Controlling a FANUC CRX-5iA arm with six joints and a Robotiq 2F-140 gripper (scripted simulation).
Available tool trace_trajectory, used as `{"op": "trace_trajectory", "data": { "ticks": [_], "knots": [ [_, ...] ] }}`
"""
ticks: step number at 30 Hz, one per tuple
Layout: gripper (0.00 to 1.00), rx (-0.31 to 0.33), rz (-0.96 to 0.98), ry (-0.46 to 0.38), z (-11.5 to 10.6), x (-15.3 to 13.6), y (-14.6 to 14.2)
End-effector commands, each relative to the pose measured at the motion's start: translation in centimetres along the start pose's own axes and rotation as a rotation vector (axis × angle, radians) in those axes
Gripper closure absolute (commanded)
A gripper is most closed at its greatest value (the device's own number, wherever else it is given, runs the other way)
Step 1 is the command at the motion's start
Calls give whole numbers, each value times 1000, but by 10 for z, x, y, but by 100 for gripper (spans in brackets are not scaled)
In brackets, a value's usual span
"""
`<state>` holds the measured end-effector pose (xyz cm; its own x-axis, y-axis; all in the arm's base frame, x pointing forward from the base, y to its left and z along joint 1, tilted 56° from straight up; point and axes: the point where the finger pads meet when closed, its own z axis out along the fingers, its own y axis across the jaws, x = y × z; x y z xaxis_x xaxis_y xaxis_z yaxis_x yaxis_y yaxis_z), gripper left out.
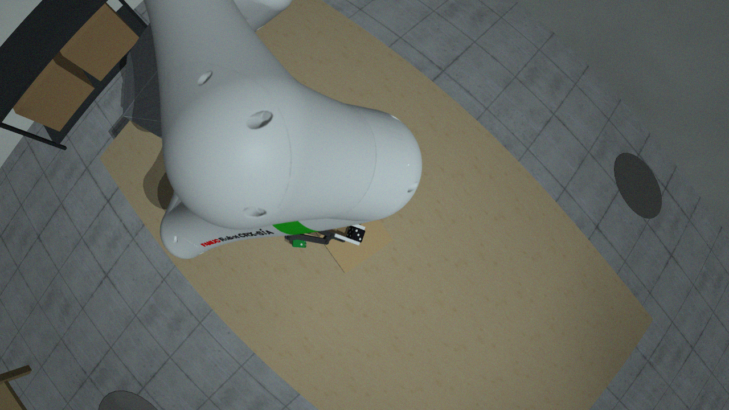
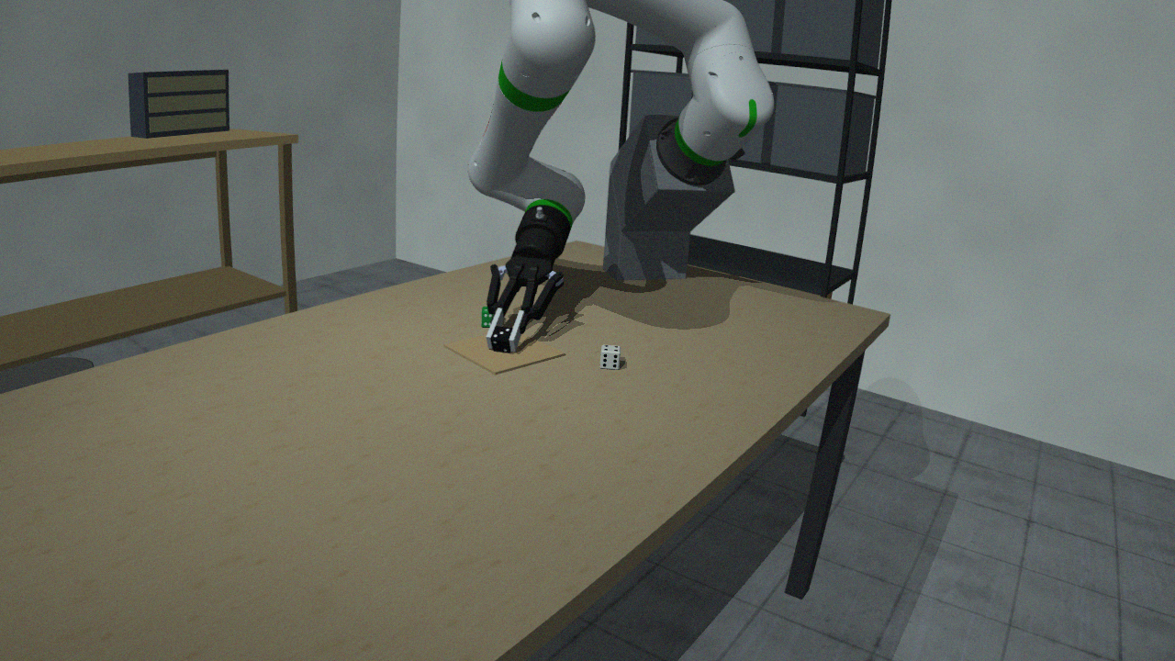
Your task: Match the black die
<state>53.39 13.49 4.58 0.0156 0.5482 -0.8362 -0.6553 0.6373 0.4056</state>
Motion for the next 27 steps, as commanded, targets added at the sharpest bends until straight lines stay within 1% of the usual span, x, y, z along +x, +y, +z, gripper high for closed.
{"op": "trace_trajectory", "data": {
  "ticks": [1, 25, 26, 27],
  "knots": [
    [84, 0, 0, 0, 0, 0, 0],
    [84, 0, 0, 0, 0, 0, 0],
    [82, 0, 0, 0, 0, 0, 0],
    [82, 0, 0, 0, 0, 0, 0]
  ]
}}
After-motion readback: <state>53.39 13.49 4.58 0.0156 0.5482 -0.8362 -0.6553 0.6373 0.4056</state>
